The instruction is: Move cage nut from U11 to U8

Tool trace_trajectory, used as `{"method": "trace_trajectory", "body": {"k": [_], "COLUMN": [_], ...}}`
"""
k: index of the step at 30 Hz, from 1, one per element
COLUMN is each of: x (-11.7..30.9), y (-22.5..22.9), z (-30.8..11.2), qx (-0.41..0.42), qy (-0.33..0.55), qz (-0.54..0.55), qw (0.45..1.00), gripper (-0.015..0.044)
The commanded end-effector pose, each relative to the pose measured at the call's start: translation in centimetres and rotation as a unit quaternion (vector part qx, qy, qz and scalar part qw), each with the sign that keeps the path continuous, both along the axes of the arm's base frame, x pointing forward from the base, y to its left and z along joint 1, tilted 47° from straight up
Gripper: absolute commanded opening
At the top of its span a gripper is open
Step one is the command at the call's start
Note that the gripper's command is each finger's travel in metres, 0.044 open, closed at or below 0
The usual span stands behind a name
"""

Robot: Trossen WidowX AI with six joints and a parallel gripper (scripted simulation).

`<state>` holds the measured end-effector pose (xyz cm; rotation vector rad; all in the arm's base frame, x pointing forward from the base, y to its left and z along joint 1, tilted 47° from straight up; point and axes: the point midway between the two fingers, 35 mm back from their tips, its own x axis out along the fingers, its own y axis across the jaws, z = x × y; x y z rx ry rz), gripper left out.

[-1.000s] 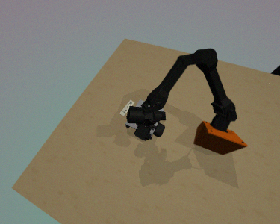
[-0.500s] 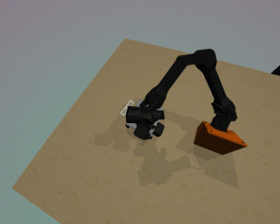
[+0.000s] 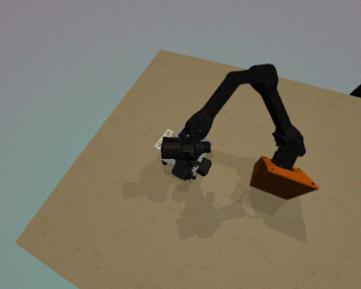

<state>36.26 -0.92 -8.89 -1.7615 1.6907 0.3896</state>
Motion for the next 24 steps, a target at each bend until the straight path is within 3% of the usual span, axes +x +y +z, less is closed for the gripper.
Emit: {"method": "trace_trajectory", "body": {"k": [1, 24], "x": [0.06, 0.21], "y": [0.02, 0.01], "z": [-0.12, -0.06], "qx": [0.002, 0.005], "qy": [0.001, 0.011], "qz": [-0.003, -0.015], "qw": [1.000, 1.000], "gripper": [0.0026, 0.0026]}}
